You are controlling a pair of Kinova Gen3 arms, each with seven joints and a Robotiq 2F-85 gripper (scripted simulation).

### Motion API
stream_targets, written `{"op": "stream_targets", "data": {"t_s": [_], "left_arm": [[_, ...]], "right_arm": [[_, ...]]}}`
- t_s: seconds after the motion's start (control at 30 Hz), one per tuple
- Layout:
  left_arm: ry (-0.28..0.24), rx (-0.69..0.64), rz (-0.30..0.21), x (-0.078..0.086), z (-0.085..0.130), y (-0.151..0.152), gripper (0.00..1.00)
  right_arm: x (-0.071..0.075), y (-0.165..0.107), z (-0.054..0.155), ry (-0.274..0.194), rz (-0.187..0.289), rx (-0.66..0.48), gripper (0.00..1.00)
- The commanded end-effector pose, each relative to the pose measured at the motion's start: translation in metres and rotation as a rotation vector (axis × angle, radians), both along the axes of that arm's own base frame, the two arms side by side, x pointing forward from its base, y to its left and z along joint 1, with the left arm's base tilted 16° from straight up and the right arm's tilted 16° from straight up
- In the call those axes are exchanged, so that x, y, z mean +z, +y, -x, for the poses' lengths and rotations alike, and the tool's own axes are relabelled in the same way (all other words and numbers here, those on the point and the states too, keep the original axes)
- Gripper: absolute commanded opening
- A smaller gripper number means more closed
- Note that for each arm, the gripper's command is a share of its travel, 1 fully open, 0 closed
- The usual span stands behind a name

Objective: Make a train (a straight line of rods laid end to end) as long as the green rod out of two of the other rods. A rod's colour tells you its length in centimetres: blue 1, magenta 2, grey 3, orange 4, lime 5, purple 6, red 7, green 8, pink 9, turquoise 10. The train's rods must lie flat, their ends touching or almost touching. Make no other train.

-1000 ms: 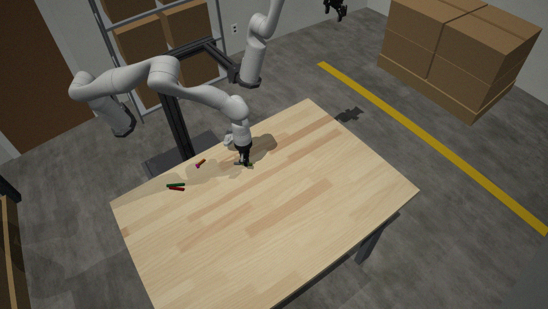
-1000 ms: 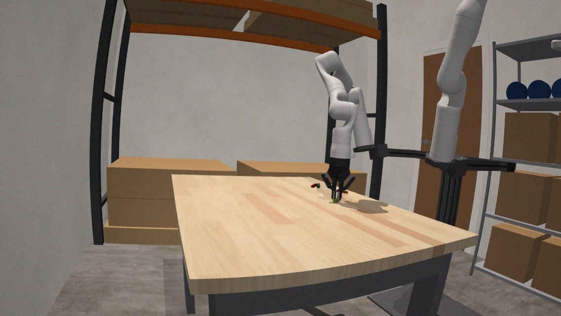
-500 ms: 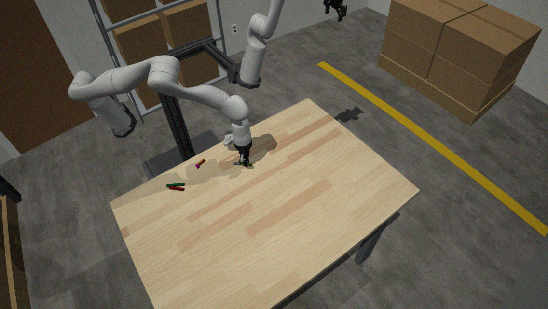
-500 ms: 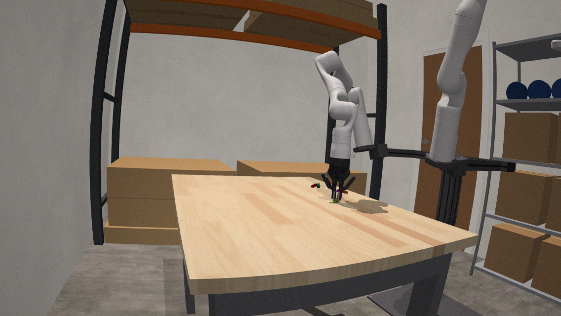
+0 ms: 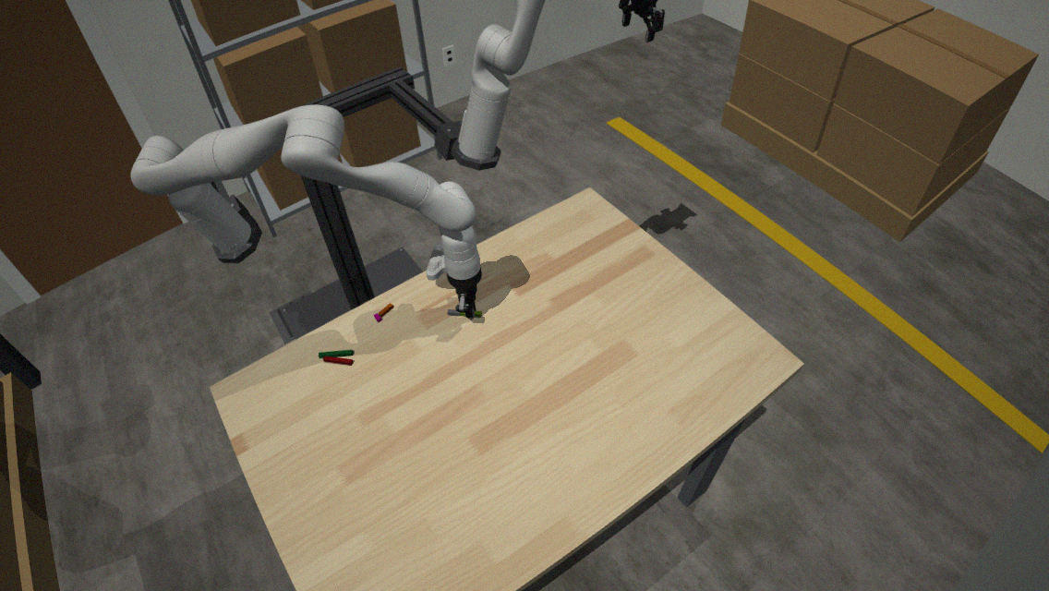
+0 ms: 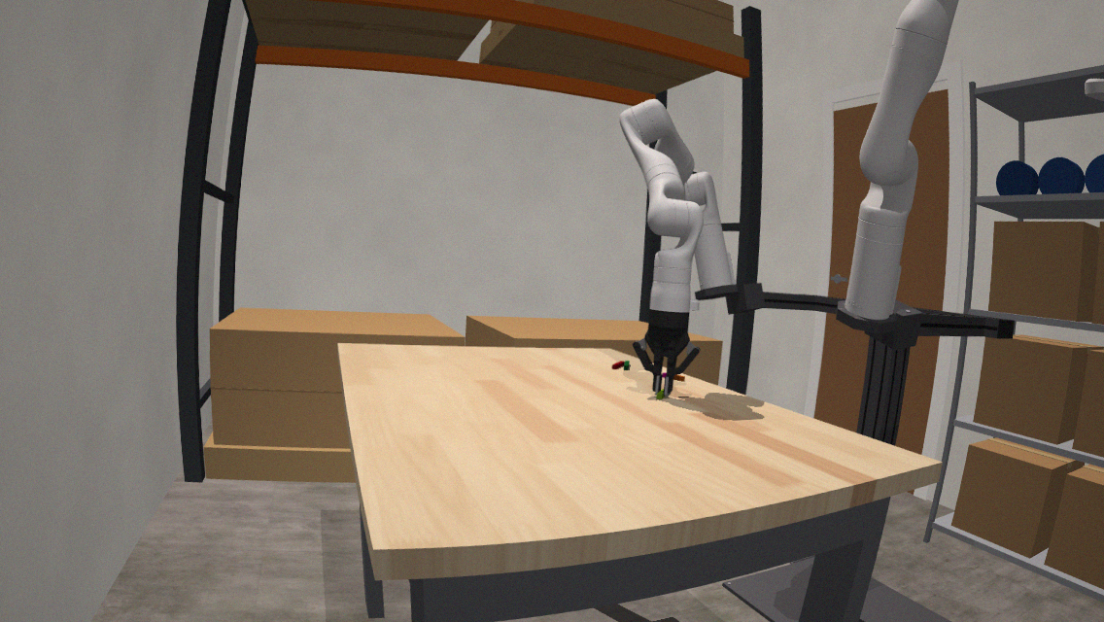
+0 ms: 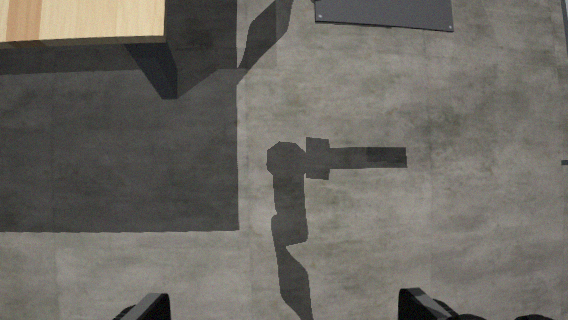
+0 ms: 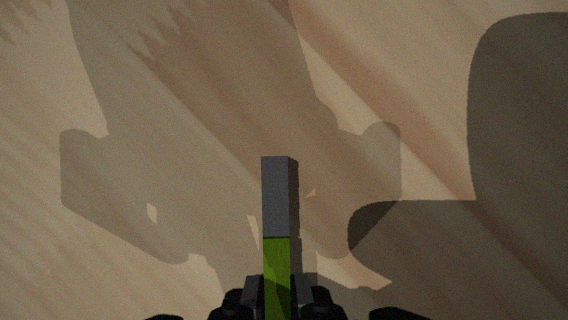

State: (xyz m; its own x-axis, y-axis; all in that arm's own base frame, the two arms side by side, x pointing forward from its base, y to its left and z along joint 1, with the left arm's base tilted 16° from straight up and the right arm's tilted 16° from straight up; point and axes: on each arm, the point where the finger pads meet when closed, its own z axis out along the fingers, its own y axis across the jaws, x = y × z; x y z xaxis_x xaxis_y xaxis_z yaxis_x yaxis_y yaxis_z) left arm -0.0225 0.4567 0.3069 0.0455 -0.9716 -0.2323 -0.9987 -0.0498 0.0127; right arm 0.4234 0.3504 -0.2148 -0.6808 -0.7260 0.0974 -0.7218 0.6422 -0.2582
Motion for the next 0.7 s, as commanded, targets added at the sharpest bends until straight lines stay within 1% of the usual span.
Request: {"op": "stream_targets", "data": {"t_s": [0.0, 0.57, 0.6, 0.67], "left_arm": [[0.000, 0.000, -0.002, 0.0007, 0.0001, 0.0002, 1.000], [0.000, 0.000, -0.002, 0.0007, 0.0001, 0.0002, 1.000], [0.000, 0.000, -0.002, 0.0007, 0.0001, 0.0002, 1.000], [0.000, 0.000, -0.002, 0.0007, 0.0001, 0.0002, 1.000]], "right_arm": [[0.0011, 0.0010, -0.0004, -0.001, -0.002, 0.000, 0.175], [0.0011, 0.0009, -0.0003, -0.001, -0.002, 0.000, 0.175], [0.0011, 0.0009, -0.0003, -0.001, -0.002, 0.000, 0.203], [0.0011, 0.0009, -0.0003, -0.001, -0.002, 0.000, 0.203]]}}
